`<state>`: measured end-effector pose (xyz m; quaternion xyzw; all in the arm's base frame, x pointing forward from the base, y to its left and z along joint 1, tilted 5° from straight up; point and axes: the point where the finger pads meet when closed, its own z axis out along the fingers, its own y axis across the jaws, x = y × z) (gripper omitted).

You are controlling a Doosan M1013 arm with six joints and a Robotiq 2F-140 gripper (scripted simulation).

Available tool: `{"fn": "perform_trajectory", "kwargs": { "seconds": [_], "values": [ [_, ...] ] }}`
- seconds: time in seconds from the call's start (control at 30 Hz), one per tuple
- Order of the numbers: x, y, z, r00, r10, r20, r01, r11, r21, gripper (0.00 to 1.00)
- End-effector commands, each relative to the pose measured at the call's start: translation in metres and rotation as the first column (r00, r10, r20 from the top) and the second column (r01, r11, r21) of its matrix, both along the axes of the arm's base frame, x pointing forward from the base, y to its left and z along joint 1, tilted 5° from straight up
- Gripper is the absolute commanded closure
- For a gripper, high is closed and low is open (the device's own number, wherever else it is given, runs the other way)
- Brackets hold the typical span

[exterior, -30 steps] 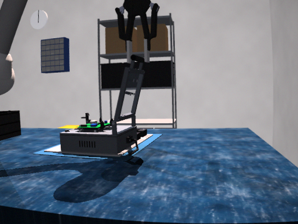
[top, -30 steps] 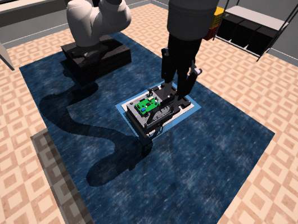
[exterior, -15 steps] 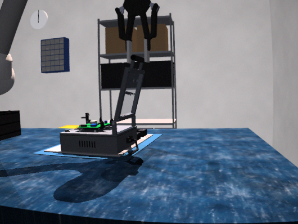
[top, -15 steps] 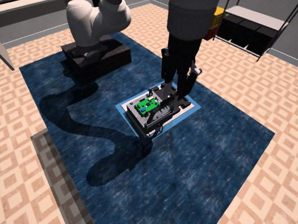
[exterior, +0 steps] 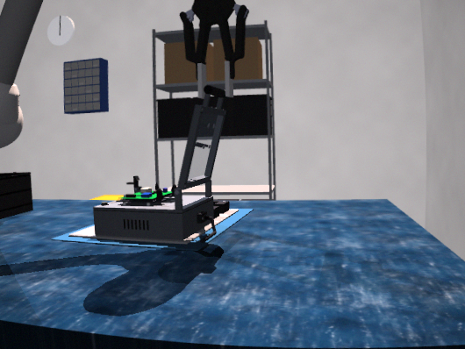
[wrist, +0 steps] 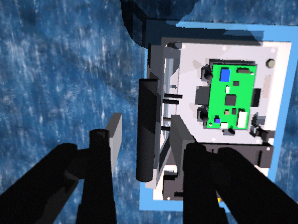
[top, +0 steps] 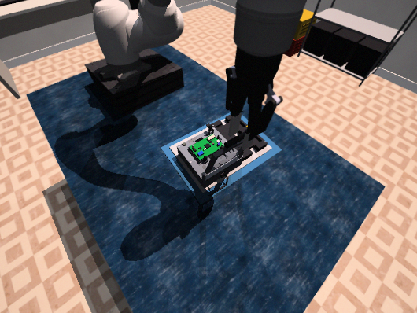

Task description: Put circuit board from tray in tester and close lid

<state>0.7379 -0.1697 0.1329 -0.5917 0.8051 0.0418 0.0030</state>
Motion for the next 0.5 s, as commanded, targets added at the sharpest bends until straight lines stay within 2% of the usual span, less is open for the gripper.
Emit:
{"fn": "perform_trajectory", "kwargs": {
  "seconds": [0.0, 0.1, 0.13, 0.47],
  "values": [
    [0.0000, 0.0000, 0.0002, 1.000, 0.000, 0.000, 0.000, 1.000, 0.000, 0.70],
    [0.0000, 0.0000, 0.0002, 1.000, 0.000, 0.000, 0.000, 1.000, 0.000, 0.70],
    [0.0000, 0.0000, 0.0002, 1.000, 0.000, 0.000, 0.000, 1.000, 0.000, 1.00],
    [0.0000, 0.0000, 0.0002, 1.000, 0.000, 0.000, 0.000, 1.000, 0.000, 1.00]
  ]
}}
